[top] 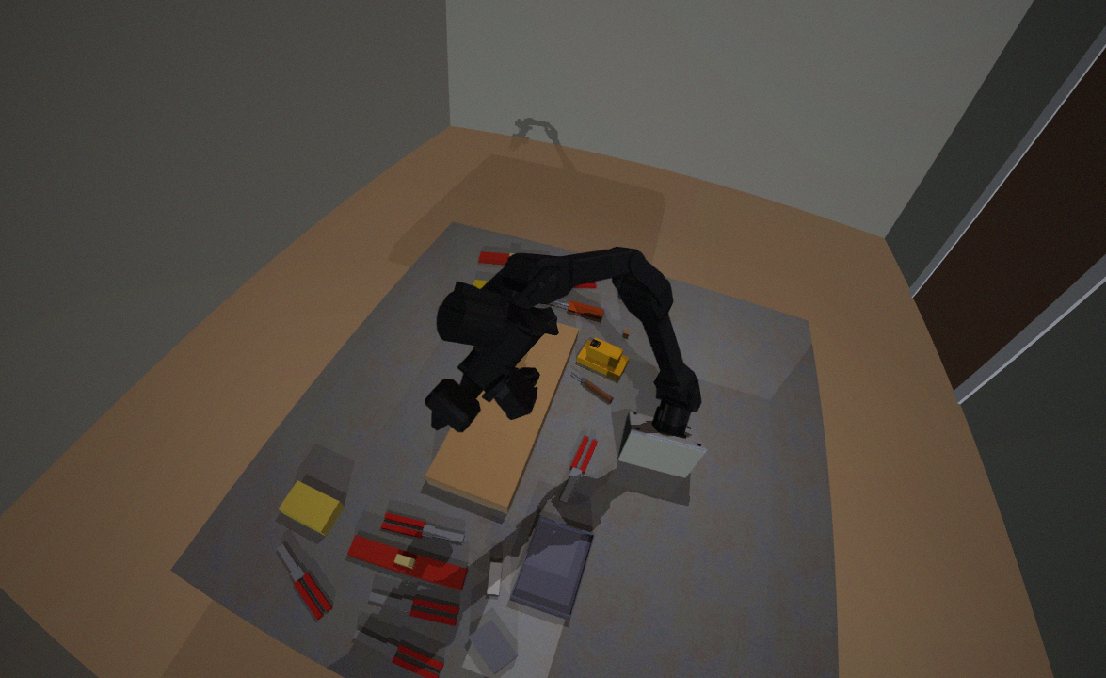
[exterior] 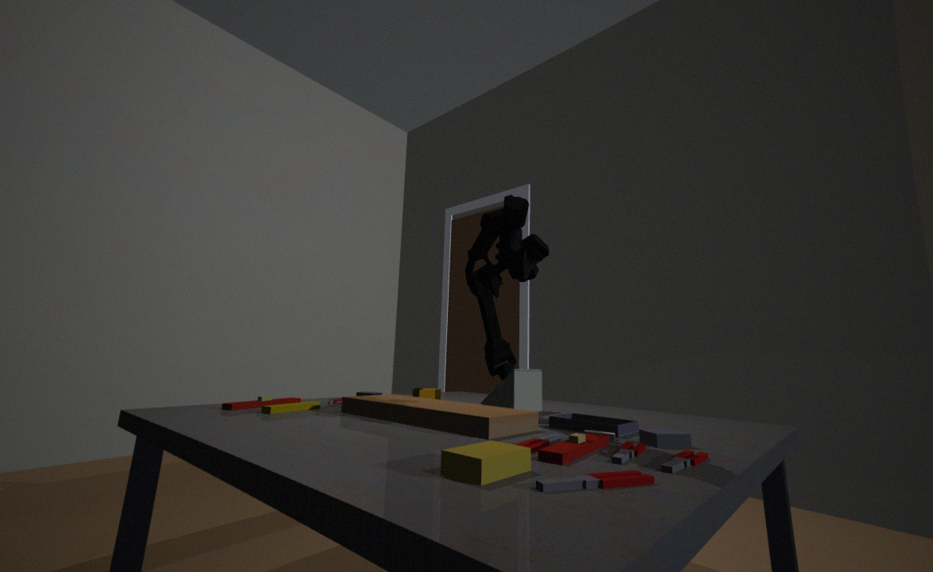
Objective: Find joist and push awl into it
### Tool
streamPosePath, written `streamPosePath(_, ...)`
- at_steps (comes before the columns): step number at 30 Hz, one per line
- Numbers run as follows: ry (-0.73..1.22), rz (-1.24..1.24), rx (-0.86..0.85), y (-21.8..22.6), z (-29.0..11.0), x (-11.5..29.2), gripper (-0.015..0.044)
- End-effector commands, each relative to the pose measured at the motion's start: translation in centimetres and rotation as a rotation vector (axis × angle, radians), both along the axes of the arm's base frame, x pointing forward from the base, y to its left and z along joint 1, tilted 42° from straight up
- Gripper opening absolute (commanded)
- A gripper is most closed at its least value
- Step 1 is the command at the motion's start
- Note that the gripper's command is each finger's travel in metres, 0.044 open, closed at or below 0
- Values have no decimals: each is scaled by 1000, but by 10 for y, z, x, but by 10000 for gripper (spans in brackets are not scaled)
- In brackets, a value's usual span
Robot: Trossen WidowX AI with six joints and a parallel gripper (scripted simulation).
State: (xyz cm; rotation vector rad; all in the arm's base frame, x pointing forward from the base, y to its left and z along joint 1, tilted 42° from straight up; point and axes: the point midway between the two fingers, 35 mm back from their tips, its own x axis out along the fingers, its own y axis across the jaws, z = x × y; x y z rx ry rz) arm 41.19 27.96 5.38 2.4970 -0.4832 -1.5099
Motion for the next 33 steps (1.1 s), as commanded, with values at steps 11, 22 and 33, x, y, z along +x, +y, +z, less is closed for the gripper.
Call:
streamPosePath(11,-278,-647,258,-151,75,20,440)
streamPosePath(22,-707,-1451,560,-325,129,-53,440)
streamPosePath(33,-1398,-2212,855,-435,129,-199,440)
